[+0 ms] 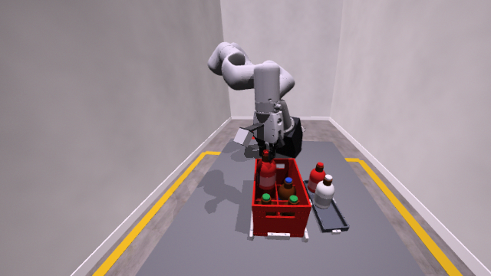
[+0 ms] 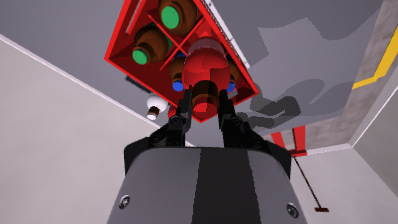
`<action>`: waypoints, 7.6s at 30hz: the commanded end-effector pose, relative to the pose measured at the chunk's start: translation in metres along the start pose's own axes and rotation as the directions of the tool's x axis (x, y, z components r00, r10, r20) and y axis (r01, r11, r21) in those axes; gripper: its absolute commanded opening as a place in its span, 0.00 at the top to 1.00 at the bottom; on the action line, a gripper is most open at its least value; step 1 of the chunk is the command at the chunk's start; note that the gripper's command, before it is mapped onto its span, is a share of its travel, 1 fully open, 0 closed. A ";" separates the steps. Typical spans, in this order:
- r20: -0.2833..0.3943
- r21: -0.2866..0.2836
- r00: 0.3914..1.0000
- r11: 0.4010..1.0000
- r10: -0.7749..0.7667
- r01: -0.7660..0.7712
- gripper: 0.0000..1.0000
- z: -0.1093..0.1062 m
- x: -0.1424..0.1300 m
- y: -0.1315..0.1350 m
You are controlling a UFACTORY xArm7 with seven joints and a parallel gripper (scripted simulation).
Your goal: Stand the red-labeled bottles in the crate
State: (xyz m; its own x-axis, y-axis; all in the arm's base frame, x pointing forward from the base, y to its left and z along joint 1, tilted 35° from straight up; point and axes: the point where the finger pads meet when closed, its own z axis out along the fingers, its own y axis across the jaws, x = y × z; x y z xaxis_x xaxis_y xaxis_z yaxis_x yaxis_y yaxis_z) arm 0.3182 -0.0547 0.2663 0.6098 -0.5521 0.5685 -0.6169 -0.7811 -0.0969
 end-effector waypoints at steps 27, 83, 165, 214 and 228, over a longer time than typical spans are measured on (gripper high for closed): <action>-0.003 0.002 1.000 1.000 0.001 -0.001 1.00 0.027 0.001 -0.001; -0.003 0.002 1.000 1.000 0.001 -0.001 1.00 0.045 0.001 -0.001; -0.003 0.002 1.000 1.000 0.001 -0.001 1.00 0.089 0.001 -0.001; -0.003 0.002 1.000 1.000 0.001 -0.001 1.00 0.111 0.001 -0.001; -0.003 0.002 1.000 1.000 0.001 -0.001 1.00 0.112 0.001 -0.001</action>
State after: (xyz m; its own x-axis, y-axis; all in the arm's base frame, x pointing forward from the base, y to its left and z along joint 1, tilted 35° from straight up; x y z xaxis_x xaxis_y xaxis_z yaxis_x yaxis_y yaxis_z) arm 0.3742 -0.0875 0.1753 0.6089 -0.5525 0.5692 -0.6172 -0.7807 -0.0976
